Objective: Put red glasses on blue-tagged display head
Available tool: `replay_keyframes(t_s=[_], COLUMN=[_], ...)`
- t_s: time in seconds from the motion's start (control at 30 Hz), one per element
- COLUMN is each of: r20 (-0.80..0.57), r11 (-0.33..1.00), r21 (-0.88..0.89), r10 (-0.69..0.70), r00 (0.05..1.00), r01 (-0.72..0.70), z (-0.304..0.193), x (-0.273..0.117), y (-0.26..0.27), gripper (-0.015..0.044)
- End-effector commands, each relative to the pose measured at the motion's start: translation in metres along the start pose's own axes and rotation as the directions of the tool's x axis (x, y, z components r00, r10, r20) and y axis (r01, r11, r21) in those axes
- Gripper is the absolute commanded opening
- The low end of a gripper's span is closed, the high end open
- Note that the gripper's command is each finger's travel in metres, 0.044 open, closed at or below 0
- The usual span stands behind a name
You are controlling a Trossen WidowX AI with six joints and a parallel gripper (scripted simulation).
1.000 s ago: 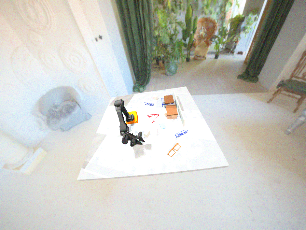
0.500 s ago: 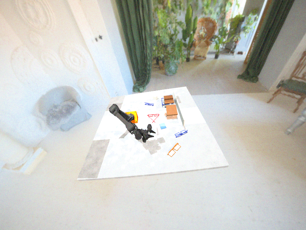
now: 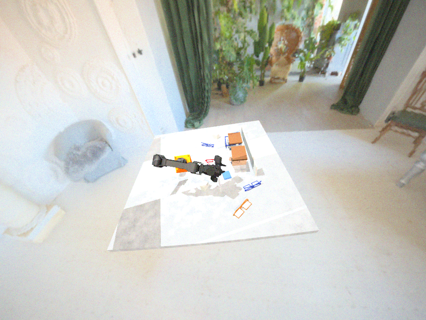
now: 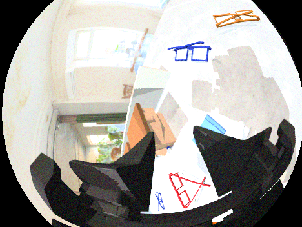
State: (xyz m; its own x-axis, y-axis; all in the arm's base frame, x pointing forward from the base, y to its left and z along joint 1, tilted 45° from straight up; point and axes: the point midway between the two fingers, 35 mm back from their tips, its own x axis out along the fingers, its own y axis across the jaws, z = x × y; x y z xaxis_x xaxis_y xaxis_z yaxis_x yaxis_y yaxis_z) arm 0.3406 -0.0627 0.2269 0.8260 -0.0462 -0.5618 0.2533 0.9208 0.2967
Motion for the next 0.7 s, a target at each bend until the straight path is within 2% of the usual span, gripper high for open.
replay_keyframes(t_s=[0.0, 0.1, 0.23, 0.37, 0.43, 0.53, 0.67], r20=[-0.097, -0.238, -0.437, -0.526, -0.550, -0.507, -0.303], r11=[1.000, 0.998, 0.983, 0.953, 0.908, 0.775, 0.515], r21=[-0.019, -0.021, -0.087, -0.187, -0.303, -0.523, -0.765], r10=[-0.017, -0.068, -0.185, -0.302, -0.414, -0.617, -0.818], r00=[0.995, 0.969, 0.880, 0.795, 0.725, 0.602, 0.490], r01=[0.015, 0.065, 0.163, 0.238, 0.288, 0.354, 0.386], z=[-0.026, -0.064, -0.130, -0.172, -0.198, -0.234, -0.260], x=[0.020, 0.037, 0.051, 0.052, 0.049, 0.039, 0.022], y=[0.023, 0.033, 0.045, 0.048, 0.046, 0.040, 0.033], gripper=[0.0200, 0.0200, 0.0200, 0.0200, 0.0200, 0.0200, 0.0200])
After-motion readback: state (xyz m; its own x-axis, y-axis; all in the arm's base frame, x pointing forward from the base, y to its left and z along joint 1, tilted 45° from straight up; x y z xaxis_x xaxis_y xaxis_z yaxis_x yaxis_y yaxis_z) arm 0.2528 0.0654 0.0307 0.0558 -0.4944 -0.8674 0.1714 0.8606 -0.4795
